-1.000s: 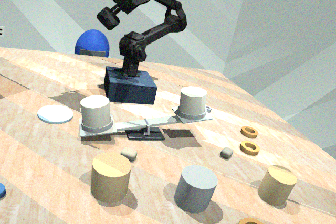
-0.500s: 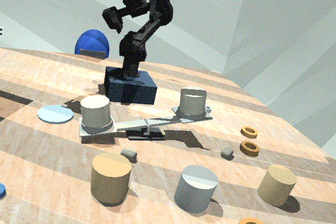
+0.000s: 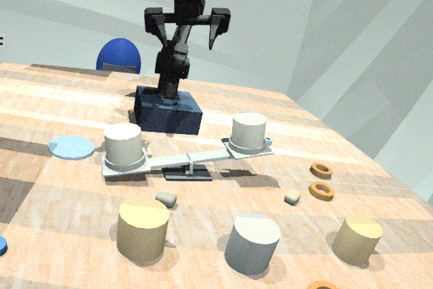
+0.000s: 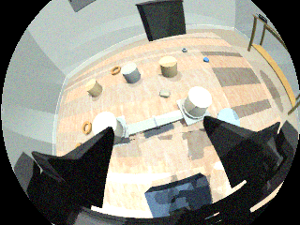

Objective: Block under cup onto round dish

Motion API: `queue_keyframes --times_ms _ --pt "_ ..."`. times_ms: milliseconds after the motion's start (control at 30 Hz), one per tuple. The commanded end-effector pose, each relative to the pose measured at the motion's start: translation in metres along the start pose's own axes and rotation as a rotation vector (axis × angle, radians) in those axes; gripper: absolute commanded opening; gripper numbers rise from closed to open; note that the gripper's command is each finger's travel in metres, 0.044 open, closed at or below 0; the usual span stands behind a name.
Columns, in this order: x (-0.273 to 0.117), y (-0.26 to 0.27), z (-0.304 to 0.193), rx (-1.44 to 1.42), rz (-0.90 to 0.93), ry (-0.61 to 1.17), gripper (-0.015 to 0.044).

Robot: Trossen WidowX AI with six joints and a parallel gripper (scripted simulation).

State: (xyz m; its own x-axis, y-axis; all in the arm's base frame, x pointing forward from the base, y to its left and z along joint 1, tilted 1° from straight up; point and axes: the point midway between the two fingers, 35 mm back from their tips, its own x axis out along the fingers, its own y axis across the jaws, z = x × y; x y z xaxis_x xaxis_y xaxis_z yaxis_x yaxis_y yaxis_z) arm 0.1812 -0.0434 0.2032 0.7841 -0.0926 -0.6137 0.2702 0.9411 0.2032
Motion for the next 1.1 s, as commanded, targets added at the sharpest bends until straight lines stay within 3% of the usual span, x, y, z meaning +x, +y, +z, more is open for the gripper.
queue_keyframes --times_ms 0,367,1067 --pt "0.0 0.007 -0.006 -0.122 0.007 0.049 0.044" --pt "-0.001 0.014 -0.013 -0.261 0.021 0.107 0.044" --pt "0.045 -0.017 0.024 0.193 -0.155 0.305 0.044"
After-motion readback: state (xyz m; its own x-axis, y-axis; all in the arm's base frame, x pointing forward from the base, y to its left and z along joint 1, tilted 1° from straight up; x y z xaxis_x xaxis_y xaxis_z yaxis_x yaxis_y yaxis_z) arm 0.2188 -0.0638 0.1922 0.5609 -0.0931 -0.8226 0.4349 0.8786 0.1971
